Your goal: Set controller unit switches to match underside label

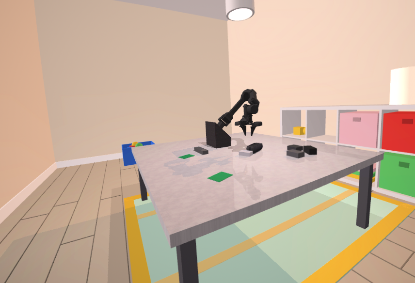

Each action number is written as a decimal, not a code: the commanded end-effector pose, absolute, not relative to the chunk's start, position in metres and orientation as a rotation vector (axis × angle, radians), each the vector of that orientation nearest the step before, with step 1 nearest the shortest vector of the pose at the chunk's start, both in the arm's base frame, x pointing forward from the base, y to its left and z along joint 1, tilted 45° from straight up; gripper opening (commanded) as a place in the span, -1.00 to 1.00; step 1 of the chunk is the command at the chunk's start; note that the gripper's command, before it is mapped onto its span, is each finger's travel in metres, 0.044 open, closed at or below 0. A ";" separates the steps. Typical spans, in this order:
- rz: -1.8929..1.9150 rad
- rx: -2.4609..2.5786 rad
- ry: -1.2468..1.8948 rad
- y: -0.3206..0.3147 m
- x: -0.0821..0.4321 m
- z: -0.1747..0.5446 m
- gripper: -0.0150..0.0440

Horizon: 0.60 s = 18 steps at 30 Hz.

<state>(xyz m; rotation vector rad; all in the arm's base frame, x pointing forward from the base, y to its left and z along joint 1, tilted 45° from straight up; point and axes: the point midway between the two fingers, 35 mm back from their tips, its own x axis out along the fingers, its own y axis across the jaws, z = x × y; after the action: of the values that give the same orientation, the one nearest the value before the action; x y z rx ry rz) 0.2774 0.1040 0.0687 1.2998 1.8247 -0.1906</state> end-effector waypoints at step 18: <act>-0.186 1.293 1.819 0.103 0.279 0.070 -0.49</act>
<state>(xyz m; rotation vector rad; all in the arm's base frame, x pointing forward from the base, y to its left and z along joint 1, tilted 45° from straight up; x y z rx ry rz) 0.2784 0.1037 0.0698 1.2993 1.8223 -0.1883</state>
